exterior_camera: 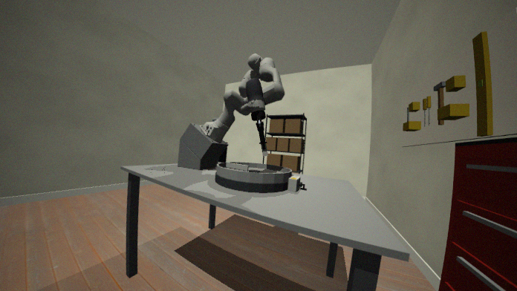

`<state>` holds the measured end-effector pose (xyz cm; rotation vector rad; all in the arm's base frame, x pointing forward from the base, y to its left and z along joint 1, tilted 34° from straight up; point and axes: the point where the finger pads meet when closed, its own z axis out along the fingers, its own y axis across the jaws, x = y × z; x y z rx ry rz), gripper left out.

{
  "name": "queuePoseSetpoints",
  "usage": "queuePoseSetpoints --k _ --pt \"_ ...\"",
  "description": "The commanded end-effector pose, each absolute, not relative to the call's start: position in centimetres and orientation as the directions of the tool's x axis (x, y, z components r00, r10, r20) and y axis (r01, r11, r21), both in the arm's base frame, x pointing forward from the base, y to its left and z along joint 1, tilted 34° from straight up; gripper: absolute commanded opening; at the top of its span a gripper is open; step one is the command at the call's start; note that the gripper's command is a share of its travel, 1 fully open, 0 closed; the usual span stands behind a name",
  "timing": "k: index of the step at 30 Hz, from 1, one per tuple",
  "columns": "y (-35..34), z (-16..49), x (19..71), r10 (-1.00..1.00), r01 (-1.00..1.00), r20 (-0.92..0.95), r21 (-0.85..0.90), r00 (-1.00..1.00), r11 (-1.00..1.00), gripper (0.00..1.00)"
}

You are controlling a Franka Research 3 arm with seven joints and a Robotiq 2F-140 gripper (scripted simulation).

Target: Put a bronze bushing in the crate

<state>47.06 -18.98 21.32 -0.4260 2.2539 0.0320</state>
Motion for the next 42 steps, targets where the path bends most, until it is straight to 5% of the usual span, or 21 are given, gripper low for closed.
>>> queuePoseSetpoints --k 1,42 --pt "-18.3 21.0 47.1 -0.444 -0.432 -0.709 -0.215 -0.548 0.876 0.06" --pt "-13.6 16.5 44.8 -0.912 -0.869 -0.411 -0.449 -0.006 0.208 0.06"
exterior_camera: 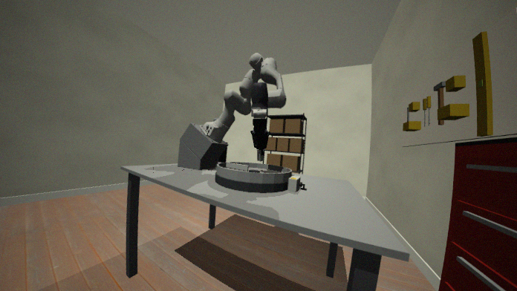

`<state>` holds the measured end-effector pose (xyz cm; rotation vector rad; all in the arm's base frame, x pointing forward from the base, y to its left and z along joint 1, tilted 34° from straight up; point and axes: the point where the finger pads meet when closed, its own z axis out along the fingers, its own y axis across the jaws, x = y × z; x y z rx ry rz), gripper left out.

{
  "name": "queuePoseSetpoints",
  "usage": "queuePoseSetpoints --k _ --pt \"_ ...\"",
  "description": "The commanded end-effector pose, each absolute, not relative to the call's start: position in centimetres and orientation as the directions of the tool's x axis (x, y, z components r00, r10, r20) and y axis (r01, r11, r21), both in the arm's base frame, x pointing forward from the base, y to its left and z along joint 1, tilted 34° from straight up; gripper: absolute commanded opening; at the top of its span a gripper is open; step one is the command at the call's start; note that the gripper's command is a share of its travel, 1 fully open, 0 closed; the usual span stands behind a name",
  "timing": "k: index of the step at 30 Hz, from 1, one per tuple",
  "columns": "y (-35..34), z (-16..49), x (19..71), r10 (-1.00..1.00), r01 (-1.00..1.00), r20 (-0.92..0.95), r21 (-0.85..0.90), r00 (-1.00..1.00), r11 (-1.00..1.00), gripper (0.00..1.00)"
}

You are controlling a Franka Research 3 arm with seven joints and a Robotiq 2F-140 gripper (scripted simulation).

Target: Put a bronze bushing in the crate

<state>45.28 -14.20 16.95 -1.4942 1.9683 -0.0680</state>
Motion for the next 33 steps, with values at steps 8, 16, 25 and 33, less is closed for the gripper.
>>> queuePoseSetpoints --k 8,16,25,33 --pt "-12.8 15.3 43.8 -0.924 -0.89 -0.354 -0.454 0.144 0.036 0.06" --pt "-12.2 14.5 42.9 -0.913 -0.888 -0.318 -0.451 0.257 -0.093 0.06" --pt "-11.3 13.0 41.0 -0.851 -0.845 -0.267 -0.435 0.452 -0.313 0.06" --pt "-10.9 12.2 39.8 -0.793 -0.799 -0.248 -0.422 0.556 -0.428 0.06"
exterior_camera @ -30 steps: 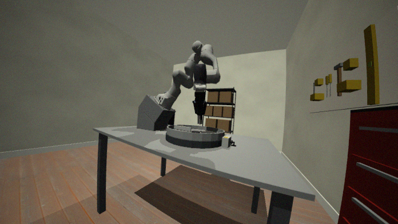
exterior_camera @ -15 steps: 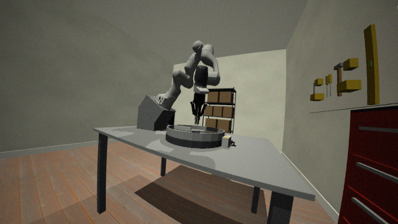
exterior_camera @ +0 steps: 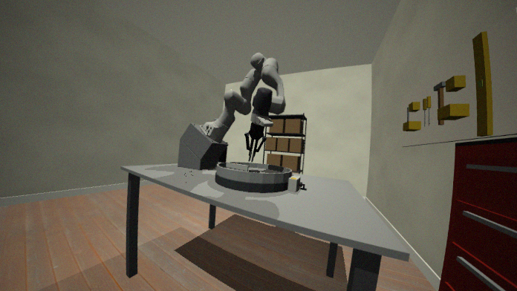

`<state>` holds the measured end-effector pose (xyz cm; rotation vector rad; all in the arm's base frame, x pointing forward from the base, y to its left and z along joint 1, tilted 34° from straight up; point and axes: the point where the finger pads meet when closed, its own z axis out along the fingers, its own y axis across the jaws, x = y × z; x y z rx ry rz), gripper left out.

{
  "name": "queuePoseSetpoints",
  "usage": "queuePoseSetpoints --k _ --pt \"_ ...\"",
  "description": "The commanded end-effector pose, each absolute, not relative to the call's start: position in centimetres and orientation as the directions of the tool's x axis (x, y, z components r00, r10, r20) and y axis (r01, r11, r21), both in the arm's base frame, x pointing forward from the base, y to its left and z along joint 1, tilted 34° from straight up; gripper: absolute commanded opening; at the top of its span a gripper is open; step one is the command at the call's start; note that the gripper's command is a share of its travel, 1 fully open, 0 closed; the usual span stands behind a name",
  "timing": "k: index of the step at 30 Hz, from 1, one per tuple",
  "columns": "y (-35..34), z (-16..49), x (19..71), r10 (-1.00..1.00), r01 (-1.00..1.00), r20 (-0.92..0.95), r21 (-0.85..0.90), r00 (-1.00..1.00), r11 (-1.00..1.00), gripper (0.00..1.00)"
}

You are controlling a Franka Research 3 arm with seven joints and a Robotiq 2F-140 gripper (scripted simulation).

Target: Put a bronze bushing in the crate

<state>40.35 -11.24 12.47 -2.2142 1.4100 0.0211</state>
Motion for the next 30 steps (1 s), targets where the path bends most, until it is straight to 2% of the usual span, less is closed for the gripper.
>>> queuePoseSetpoints --k 1,15,30 --pt "-10.8 11.9 39.3 -0.764 -0.775 -0.242 -0.416 0.598 -0.475 0.06" --pt "-10.2 10.2 36.1 -0.563 -0.605 -0.228 -0.389 0.794 -0.695 0.06" --pt "-10.1 9.3 33.9 -0.406 -0.468 -0.235 -0.38 0.883 -0.798 0.06"
